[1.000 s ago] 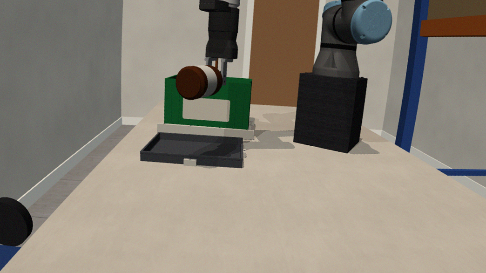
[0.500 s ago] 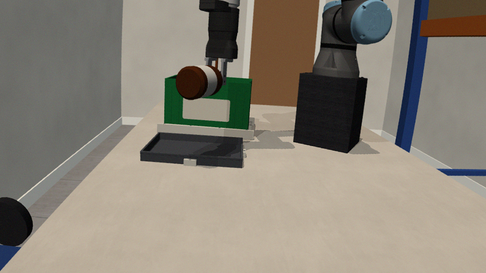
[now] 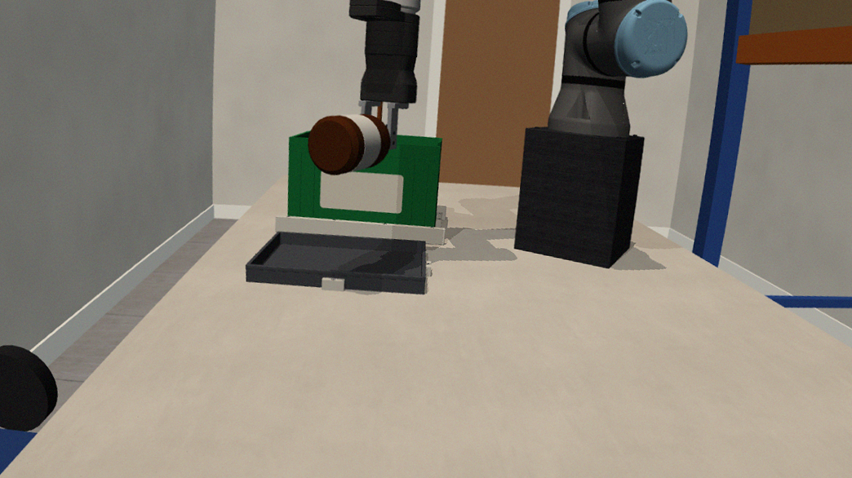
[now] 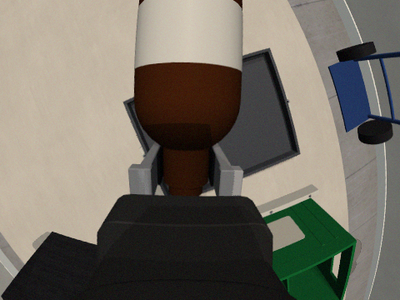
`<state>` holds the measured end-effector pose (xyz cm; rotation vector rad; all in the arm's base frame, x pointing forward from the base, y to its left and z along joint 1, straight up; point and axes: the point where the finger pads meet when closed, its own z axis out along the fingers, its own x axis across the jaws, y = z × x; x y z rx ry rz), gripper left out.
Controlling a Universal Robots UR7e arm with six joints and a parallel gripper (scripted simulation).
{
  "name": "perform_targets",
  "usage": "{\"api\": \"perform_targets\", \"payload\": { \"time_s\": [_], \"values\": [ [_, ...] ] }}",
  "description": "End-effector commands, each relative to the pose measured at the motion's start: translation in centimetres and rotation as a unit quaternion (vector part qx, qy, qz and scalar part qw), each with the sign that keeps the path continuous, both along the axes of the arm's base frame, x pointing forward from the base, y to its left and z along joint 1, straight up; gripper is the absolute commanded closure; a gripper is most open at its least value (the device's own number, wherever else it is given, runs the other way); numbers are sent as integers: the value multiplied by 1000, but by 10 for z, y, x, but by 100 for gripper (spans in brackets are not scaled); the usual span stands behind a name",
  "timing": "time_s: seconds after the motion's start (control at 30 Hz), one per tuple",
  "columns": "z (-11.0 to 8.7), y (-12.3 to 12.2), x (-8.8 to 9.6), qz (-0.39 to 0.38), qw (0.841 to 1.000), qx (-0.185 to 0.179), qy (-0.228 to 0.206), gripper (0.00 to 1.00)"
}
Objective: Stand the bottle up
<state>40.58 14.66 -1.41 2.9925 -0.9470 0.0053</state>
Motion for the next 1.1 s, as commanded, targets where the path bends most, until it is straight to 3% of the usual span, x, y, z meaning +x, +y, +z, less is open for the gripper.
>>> {"api": "perform_targets", "payload": {
  "time_s": [0.0,0.73,1.07],
  "values": [
    [0,0,0,1,1000,0,-1,100],
    [0,0,0,119,993,0,0,100],
    [0,0,0,131,991,0,0,100]
  ]
}}
